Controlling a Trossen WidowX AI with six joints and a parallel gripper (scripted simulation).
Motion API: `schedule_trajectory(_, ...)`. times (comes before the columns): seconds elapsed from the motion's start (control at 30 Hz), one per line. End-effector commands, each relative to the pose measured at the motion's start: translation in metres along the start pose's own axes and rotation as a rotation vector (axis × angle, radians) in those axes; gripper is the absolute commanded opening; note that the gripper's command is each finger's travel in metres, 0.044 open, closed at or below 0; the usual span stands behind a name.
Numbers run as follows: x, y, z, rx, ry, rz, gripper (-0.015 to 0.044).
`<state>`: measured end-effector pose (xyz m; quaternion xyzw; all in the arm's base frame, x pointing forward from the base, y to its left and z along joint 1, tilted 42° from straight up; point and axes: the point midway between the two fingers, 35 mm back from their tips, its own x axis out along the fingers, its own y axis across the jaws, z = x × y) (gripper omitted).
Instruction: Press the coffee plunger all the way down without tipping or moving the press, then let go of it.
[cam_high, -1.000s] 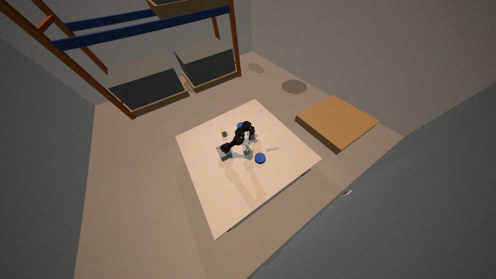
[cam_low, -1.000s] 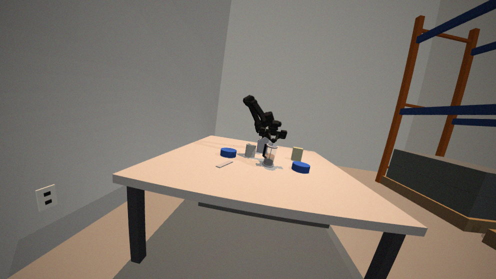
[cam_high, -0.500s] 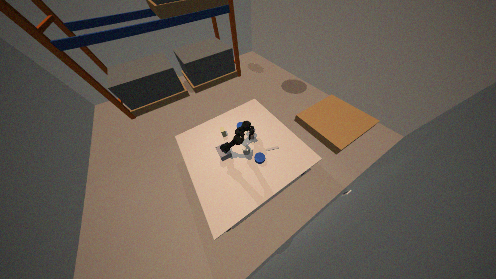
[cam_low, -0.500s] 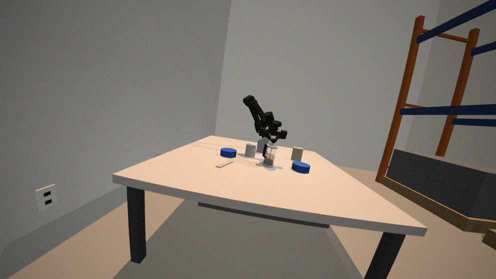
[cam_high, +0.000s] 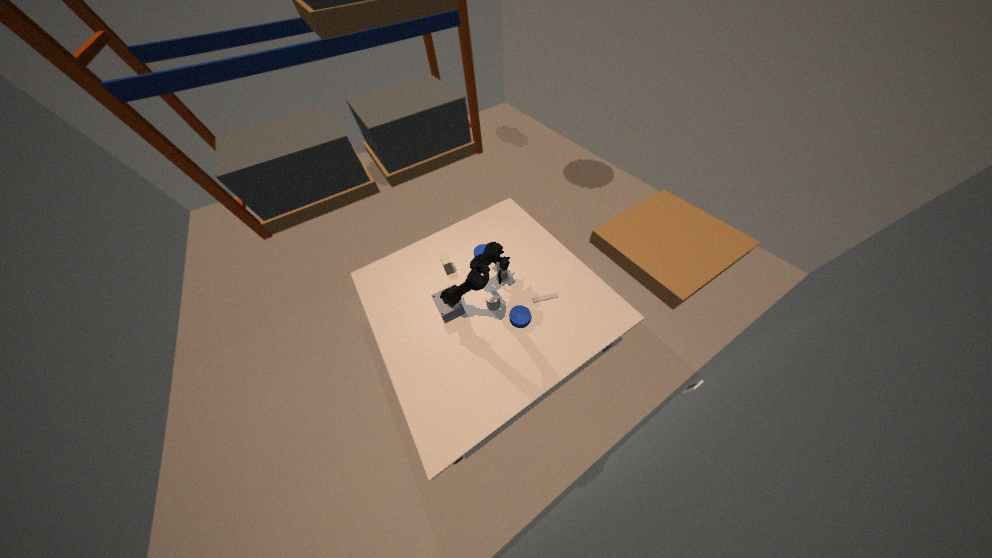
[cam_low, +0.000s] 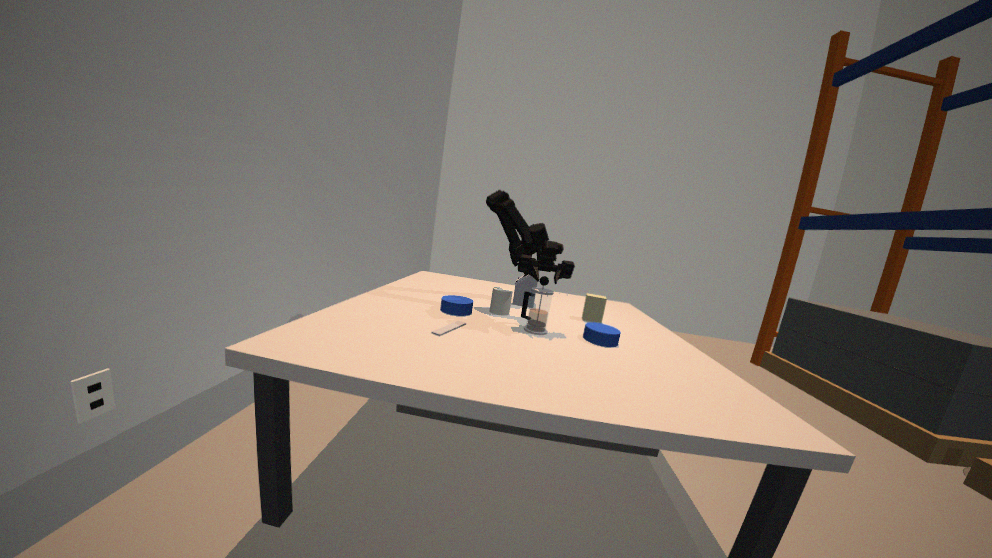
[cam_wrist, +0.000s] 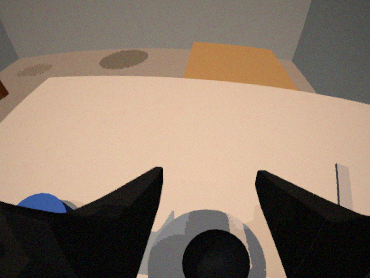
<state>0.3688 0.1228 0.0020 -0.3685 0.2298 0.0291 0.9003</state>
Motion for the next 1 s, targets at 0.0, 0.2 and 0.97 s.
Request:
schedule_trajectory(0.0, 0.000, 0.001, 0.000, 0.003, -0.001, 0.005, 0.0364)
schedule_trajectory(0.2, 0.000, 0.001, 0.000, 0.003, -0.001, 0.005, 0.0440)
schedule_trajectory(0.97, -0.070, -0.001, 0.049, -0.003, 0.014, 0.008, 0.0440)
